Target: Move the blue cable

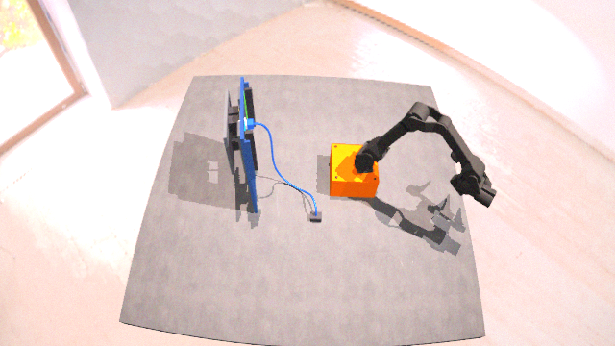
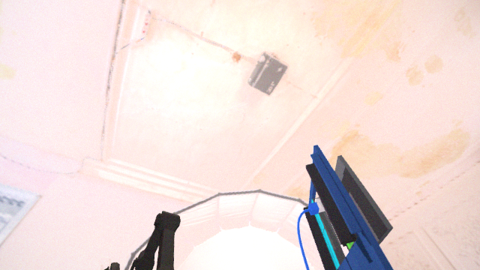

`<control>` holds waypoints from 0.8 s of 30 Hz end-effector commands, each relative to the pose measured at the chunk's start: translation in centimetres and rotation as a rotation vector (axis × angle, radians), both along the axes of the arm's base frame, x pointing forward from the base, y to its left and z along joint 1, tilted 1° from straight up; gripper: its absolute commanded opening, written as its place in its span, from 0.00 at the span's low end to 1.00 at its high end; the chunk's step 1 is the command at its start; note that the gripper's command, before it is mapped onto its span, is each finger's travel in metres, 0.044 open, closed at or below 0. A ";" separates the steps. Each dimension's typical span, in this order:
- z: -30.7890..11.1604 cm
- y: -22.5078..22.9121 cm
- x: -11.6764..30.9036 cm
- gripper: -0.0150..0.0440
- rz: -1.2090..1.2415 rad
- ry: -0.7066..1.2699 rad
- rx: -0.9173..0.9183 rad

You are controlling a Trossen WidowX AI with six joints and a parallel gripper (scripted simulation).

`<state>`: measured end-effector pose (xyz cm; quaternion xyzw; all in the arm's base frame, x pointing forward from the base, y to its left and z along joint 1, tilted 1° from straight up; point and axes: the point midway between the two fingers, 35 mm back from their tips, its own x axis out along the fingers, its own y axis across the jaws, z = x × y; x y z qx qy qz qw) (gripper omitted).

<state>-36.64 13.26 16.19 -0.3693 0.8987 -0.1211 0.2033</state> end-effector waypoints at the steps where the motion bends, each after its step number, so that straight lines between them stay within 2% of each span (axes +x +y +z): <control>1: 0.0 0.3 0.1 0.89 -0.008 0.003 0.005; 6: 0.7 7.2 4.5 0.67 -0.217 0.072 0.136; 15: 1.9 17.3 17.0 0.66 -0.633 0.110 0.477; 24: 3.1 21.1 31.8 0.66 -1.026 0.001 0.830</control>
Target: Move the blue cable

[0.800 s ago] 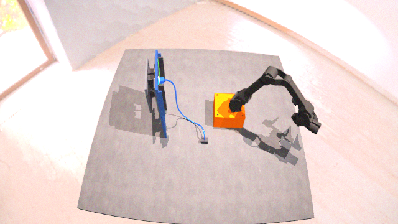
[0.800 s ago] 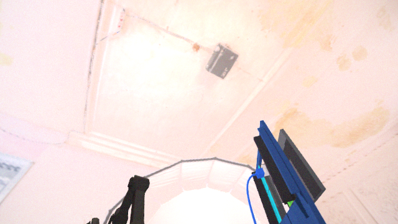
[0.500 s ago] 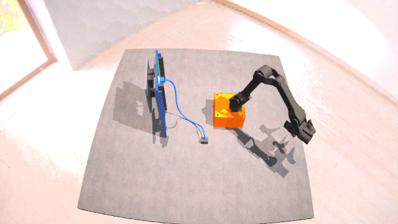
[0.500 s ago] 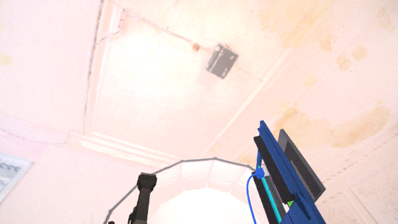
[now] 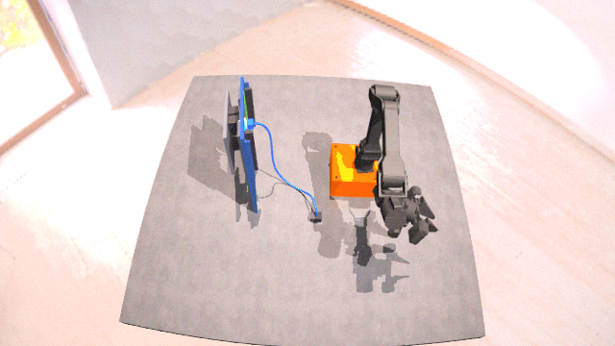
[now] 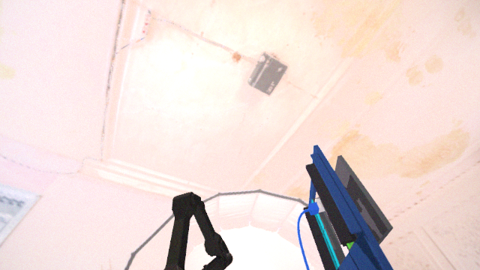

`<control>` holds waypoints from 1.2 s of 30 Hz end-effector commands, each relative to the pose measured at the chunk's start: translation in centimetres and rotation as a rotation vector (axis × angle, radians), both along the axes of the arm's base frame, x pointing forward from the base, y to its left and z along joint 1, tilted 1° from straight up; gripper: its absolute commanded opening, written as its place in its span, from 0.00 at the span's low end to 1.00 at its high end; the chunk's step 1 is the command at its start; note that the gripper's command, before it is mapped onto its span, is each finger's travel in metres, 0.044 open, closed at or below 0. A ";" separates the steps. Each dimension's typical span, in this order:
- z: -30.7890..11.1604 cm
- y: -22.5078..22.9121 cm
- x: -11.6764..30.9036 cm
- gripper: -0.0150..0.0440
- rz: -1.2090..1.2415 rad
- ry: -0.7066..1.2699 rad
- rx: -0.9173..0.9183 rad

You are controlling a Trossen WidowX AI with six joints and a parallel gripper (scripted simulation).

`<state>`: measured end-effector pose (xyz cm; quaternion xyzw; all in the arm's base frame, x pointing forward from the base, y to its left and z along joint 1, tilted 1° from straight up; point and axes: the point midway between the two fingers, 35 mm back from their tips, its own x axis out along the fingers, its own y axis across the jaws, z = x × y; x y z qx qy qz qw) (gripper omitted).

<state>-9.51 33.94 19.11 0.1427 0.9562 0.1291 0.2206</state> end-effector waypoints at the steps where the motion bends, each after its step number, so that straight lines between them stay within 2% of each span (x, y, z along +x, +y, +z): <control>1: 0.3 0.4 6.3 0.66 -0.190 -0.061 0.107; 10: 1.6 -2.9 20.7 0.66 -0.649 -0.264 0.323; 20: 3.2 -13.0 32.5 0.66 -1.142 -0.610 0.467; 28: 4.4 -23.8 37.0 0.66 -1.502 -0.968 0.485; 36: 5.5 -34.8 36.7 0.66 -1.807 -1.389 0.392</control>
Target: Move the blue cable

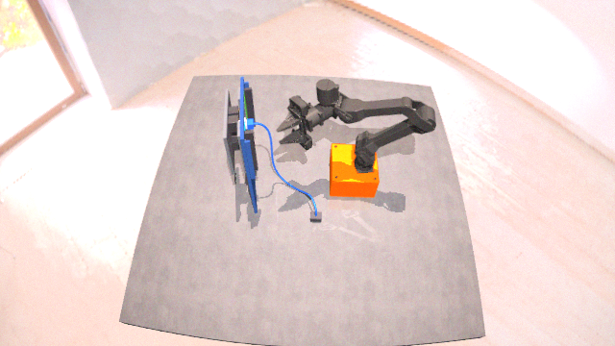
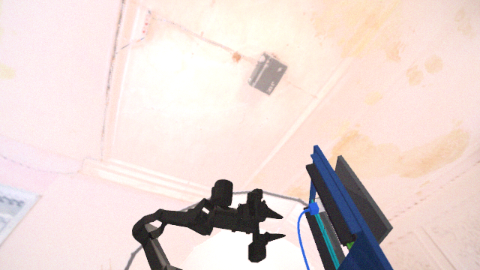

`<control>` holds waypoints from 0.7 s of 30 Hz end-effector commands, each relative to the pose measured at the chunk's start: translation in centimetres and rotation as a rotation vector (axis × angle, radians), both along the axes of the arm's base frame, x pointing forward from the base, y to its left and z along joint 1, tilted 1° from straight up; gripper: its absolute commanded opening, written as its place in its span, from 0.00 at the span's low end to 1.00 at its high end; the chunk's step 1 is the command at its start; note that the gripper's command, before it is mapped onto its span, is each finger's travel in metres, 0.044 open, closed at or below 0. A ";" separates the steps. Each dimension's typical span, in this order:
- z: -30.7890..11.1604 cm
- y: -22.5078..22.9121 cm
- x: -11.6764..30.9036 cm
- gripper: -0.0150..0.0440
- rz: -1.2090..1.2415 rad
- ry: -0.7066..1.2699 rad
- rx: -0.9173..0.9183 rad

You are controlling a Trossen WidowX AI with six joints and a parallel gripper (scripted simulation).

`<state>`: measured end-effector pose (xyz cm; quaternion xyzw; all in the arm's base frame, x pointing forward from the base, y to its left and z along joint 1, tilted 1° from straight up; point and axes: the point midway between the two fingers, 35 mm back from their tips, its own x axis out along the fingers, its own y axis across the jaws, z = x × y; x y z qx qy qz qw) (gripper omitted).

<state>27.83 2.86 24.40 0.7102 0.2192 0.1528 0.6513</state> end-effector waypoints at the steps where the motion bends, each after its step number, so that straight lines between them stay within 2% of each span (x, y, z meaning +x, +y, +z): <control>1: 0.3 -4.8 -0.9 0.66 -0.205 -0.093 -0.059; 9: 0.4 -5.6 -1.0 0.66 -0.242 -0.109 -0.071; 16: 0.5 -5.5 4.3 0.66 -0.242 -0.113 -0.070; 21: 0.4 -5.4 4.9 0.66 -0.242 -0.113 -0.070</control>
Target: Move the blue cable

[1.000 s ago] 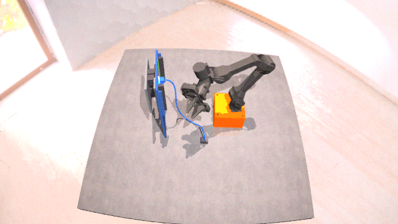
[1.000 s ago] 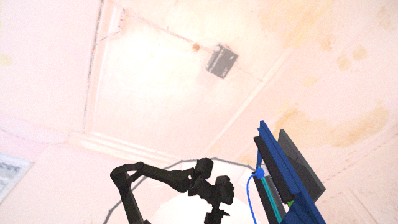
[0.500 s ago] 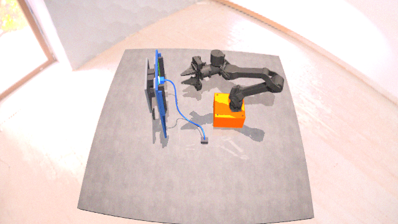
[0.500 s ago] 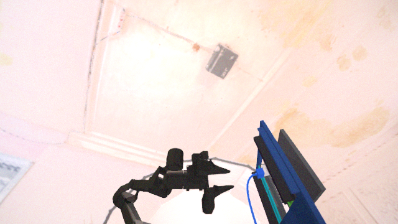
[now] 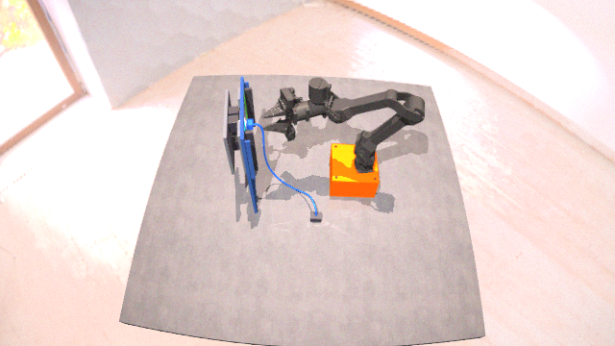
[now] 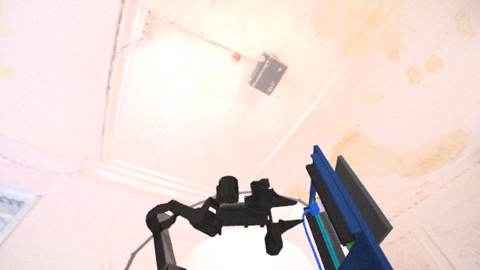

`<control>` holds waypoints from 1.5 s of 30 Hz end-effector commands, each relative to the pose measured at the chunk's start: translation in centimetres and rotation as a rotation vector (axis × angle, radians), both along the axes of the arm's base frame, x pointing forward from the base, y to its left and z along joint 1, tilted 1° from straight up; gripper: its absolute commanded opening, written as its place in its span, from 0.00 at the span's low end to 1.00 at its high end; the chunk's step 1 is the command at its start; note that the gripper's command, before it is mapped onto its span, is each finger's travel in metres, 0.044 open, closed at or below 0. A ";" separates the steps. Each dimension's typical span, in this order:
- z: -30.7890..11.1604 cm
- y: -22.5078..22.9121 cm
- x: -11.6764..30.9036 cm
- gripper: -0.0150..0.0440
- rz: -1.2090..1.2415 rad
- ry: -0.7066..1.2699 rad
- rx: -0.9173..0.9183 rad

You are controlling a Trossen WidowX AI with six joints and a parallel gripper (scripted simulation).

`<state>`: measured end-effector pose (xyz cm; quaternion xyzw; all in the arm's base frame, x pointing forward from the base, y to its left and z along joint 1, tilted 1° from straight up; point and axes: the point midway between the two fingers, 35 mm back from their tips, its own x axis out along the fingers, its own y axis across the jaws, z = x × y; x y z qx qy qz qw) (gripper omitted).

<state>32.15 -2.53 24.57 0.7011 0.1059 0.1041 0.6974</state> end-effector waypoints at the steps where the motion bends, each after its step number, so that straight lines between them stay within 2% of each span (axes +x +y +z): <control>1: 0.3 0.0 0.6 0.66 -0.007 -0.011 -0.006; 43: 0.3 0.3 6.5 0.66 -0.007 -0.015 -0.006; 45: 0.2 0.3 6.3 0.64 -0.002 -0.012 -0.003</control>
